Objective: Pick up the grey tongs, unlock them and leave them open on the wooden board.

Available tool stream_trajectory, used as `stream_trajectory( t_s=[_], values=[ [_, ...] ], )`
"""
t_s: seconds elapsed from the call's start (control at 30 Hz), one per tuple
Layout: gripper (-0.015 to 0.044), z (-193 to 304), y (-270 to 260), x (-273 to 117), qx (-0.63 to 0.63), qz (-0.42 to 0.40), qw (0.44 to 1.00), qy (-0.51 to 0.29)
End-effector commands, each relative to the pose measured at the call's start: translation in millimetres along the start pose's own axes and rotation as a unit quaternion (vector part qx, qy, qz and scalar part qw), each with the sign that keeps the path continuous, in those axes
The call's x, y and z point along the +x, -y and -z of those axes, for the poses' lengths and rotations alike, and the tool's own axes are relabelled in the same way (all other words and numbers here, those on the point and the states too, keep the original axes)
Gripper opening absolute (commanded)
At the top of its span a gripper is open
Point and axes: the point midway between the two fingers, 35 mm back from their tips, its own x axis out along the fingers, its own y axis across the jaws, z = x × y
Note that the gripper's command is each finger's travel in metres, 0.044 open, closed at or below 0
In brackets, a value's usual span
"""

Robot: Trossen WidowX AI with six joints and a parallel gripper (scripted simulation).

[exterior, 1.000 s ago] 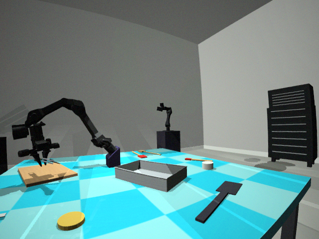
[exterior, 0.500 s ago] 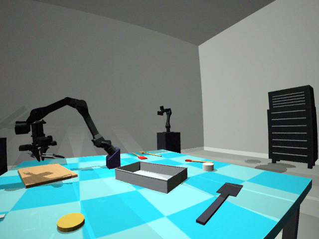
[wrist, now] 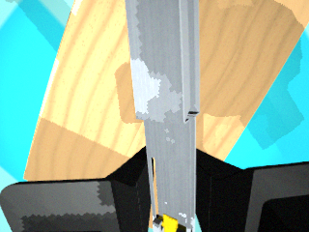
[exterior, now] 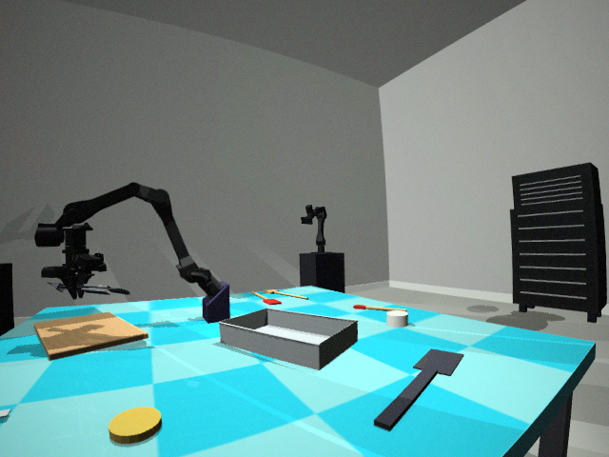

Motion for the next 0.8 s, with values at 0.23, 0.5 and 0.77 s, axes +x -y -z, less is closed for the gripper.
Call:
stream_trajectory(
  t_s=[0.23, 0.5, 0.77],
  values=[
    [-0.015, 2, 3, -6, -0.019, 0.002, 0.999, -0.033],
    [-0.015, 1, 9, -13, -0.053, -0.008, 0.991, -0.123],
    [-0.015, -1, 14, -26, -0.065, -0.01, 0.975, -0.213]
  ],
)
